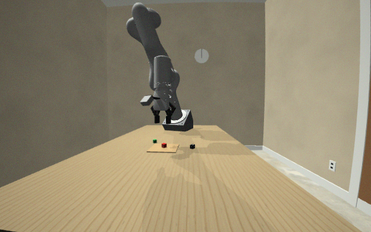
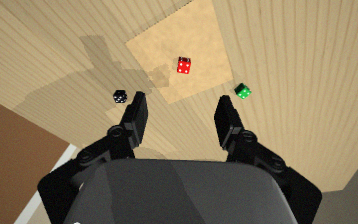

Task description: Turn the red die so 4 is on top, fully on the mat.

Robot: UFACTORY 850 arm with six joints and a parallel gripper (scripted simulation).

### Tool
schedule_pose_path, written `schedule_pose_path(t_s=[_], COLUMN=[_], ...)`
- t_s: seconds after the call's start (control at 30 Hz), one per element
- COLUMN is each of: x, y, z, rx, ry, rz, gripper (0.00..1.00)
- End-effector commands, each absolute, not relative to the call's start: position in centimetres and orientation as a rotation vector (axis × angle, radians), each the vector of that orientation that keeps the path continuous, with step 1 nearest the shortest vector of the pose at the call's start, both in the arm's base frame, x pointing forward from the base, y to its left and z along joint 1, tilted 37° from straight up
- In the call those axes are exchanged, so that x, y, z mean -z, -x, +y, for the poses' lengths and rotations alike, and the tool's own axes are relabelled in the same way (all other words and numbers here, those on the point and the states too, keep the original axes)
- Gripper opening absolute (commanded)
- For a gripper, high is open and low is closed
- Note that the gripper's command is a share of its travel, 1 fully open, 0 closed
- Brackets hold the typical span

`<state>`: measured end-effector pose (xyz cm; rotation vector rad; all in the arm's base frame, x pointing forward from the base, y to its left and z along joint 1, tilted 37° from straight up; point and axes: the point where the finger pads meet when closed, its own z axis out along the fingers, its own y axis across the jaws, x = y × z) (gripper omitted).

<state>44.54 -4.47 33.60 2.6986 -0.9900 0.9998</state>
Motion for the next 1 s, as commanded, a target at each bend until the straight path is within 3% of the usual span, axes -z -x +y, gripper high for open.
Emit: schedule_pose_path(t_s=[0.0,0.97], x=[-33.7,-37.6], y=[-44.6,-42.0], z=[-4.5,-3.1], rx=[-0.955,-0.955], ry=[-2.71,-2.709], rz=[-0.992,-0.992], gripper=[1.0,1.0])
